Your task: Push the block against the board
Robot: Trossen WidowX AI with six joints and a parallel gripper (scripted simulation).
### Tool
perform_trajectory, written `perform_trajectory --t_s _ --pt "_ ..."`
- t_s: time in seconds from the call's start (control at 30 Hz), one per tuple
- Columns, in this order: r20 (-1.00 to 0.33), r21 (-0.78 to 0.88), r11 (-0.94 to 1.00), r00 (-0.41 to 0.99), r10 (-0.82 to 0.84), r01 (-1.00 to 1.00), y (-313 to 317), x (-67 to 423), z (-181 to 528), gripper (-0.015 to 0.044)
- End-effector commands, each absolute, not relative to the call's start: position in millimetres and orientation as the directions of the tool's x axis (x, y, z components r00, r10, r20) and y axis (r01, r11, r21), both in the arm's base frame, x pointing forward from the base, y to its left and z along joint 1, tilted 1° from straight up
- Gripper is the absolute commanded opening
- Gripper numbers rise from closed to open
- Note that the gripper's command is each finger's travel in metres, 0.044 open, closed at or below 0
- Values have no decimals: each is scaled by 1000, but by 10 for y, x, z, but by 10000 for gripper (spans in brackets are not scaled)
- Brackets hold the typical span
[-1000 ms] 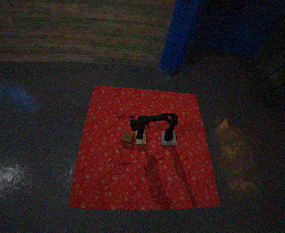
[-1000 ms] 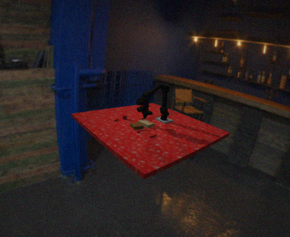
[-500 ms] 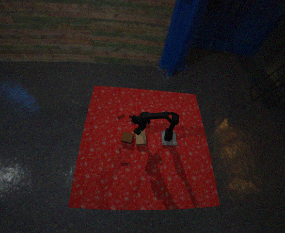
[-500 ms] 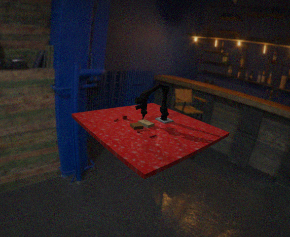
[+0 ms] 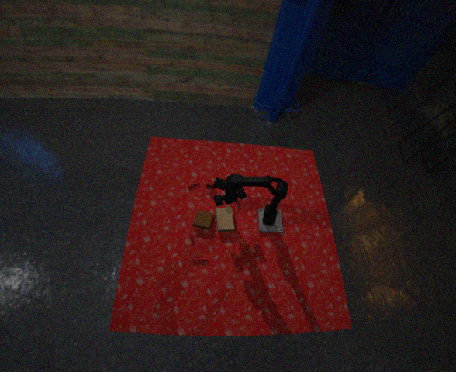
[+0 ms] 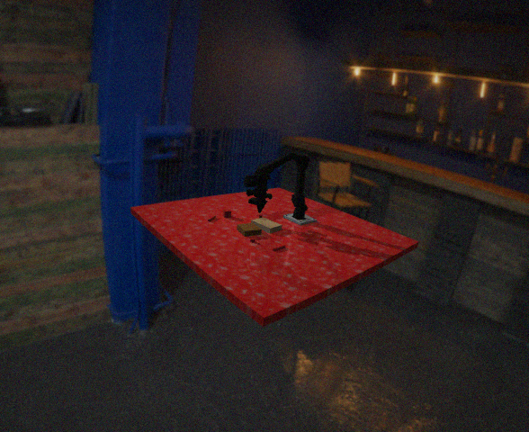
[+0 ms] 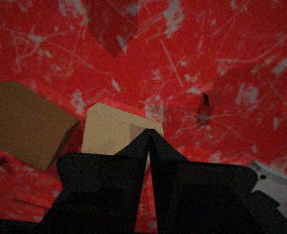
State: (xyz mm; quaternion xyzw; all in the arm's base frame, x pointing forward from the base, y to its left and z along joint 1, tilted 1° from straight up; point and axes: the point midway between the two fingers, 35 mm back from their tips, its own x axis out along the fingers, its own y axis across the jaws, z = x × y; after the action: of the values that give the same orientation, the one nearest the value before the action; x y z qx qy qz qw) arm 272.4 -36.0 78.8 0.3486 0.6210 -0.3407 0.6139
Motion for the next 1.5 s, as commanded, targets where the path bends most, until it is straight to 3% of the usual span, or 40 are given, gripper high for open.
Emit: perform_trajectory --t_s 0.0,0.17,0.3,0.47,1.47 --pt "-1000 10 416 6 10 909 -444 2700 804 0" --pt "-1000 8 275 6 9 961 -539 2662 801 0" --pt "-1000 8 275 6 9 961 -540 2665 769 0" --pt "-1000 8 270 6 9 963 -537 2665 248 0" --pt "-1000 8 270 5 12 963 -134 2597 254 0"
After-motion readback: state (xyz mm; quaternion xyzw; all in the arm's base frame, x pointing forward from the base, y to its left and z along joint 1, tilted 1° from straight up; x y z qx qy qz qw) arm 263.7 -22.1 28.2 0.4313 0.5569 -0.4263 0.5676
